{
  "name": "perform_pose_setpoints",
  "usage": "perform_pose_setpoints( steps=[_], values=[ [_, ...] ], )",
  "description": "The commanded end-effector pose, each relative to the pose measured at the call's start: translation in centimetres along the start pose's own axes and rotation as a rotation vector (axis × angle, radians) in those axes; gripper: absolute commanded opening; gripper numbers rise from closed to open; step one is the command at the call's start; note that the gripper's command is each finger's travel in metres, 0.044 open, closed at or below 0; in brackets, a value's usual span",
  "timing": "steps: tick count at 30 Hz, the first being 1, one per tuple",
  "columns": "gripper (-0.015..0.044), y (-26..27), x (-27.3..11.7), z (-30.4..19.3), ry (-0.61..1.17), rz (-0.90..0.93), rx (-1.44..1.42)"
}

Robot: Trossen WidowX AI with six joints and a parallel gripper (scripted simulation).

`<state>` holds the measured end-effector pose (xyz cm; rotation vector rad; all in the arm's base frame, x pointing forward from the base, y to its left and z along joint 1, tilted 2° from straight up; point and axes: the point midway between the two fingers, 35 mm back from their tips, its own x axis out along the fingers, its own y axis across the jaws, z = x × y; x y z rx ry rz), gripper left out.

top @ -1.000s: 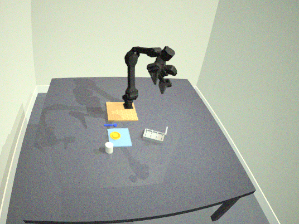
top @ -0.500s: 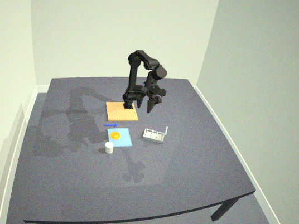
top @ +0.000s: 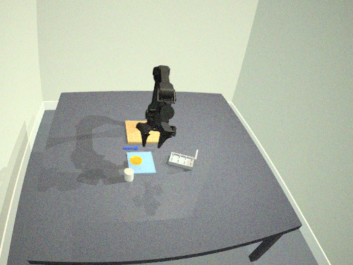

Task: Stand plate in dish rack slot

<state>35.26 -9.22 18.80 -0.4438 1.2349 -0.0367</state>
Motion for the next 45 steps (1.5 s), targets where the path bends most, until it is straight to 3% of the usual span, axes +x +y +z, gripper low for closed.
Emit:
perform_pose_setpoints(
  steps=[1,15,45],
  values=[
    [0.0400,-0.2,2.2,-1.8,0.074,0.066,0.058],
    [0.0400,-0.7,8.1,-9.1,0.304,0.315,0.315],
    [0.0400,0.8,11.9,-10.4,0.309,0.322,0.322]
  ],
)
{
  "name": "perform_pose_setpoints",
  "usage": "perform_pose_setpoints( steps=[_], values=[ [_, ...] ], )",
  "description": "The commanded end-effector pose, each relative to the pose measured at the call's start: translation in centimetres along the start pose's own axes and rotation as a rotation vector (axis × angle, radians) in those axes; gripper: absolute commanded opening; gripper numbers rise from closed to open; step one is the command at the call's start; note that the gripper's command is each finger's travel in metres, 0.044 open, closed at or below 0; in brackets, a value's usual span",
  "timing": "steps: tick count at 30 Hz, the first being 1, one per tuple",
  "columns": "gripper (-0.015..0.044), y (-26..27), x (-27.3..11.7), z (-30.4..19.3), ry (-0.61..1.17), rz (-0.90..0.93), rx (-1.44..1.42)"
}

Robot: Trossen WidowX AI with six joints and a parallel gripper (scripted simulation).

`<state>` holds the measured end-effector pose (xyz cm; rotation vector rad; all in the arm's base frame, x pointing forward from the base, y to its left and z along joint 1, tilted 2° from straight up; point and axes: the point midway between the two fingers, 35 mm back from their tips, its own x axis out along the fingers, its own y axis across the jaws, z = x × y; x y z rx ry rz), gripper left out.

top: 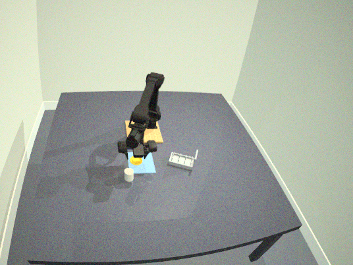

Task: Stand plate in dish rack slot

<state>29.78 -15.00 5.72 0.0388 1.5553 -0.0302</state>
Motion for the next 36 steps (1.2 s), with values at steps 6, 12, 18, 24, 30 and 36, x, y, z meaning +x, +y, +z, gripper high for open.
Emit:
perform_pose_setpoints(
  steps=[6,12,18,24,30,36],
  values=[
    [0.0400,0.1,1.6,-0.3,0.006,0.006,0.005],
    [0.0400,0.2,2.4,-0.4,0.006,0.006,0.005],
    [0.0362,0.2,2.4,-0.4,0.006,0.006,0.005],
    [0.0342,0.2,2.4,-0.4,0.006,0.006,0.005],
    [0.0302,0.2,2.4,-0.4,0.006,0.006,0.005],
    [0.0184,0.1,1.8,-0.2,0.005,0.006,0.005]
  ],
)
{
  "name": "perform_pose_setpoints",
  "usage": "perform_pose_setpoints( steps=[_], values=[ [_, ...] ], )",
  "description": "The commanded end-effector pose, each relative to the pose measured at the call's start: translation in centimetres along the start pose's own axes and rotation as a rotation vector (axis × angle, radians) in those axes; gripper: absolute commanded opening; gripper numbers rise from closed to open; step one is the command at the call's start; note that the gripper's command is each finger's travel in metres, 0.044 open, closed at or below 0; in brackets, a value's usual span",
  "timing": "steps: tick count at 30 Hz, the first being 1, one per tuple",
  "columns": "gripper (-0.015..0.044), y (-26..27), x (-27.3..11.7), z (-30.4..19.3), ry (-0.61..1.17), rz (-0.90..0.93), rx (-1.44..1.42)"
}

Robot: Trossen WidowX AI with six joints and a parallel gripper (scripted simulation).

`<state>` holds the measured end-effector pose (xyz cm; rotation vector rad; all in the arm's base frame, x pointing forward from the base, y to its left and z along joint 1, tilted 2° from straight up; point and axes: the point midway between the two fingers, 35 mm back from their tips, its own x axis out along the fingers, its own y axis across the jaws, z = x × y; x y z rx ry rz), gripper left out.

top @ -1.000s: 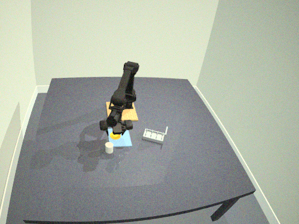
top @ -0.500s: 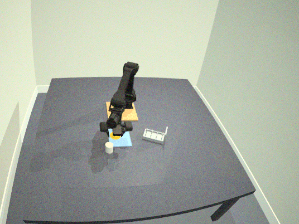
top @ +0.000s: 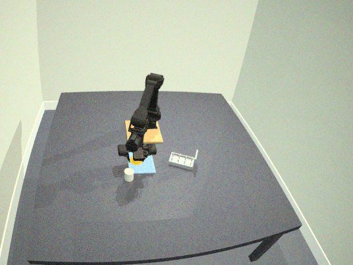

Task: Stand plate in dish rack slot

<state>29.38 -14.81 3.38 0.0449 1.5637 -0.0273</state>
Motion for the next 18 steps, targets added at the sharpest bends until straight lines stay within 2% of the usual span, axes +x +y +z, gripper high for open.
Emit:
perform_pose_setpoints(
  steps=[1,7,18],
  values=[
    [0.0158,-0.1,-0.9,0.3,-0.003,0.000,0.003],
    [0.0000,-0.4,-3.4,0.9,-0.005,-0.001,0.003],
    [0.0000,-0.7,-7.7,1.5,-0.009,-0.003,0.004]
  ],
)
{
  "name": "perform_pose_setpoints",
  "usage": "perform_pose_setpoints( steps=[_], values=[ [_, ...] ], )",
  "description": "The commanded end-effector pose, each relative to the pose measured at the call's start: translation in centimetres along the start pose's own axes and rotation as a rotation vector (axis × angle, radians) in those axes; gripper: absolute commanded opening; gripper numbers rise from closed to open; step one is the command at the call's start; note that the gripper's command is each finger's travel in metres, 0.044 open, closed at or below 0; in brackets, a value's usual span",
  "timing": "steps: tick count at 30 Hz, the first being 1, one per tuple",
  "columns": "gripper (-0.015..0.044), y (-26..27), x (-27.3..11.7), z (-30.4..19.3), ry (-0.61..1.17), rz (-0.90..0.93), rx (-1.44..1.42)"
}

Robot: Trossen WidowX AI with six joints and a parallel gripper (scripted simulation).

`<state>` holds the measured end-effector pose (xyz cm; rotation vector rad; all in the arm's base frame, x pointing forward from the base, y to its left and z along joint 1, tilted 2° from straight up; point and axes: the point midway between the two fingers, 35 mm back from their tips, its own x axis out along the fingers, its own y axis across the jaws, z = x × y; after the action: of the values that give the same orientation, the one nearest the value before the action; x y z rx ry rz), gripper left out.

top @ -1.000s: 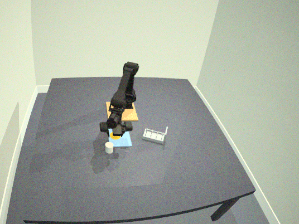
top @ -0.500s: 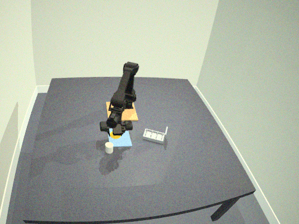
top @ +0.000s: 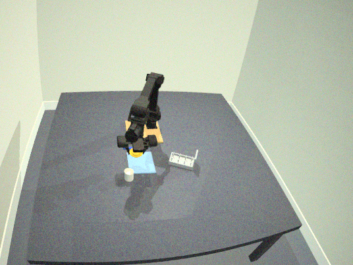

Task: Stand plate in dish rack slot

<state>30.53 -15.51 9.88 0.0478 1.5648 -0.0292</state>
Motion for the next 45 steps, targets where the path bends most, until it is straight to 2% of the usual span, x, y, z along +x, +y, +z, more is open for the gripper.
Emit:
perform_pose_setpoints(
  steps=[1,19,30,36,45],
  values=[
    [0.0000,-0.1,-1.6,0.3,-0.011,-0.003,0.001],
    [0.0000,-0.2,-8.1,0.5,-0.022,-0.009,0.001],
    [0.0000,0.0,-10.7,0.4,-0.029,-0.011,0.006],
    [0.0000,6.7,-10.9,-0.4,-0.021,0.002,0.179],
    [0.0000,15.5,-10.7,-4.2,0.000,0.012,0.450]
  ],
)
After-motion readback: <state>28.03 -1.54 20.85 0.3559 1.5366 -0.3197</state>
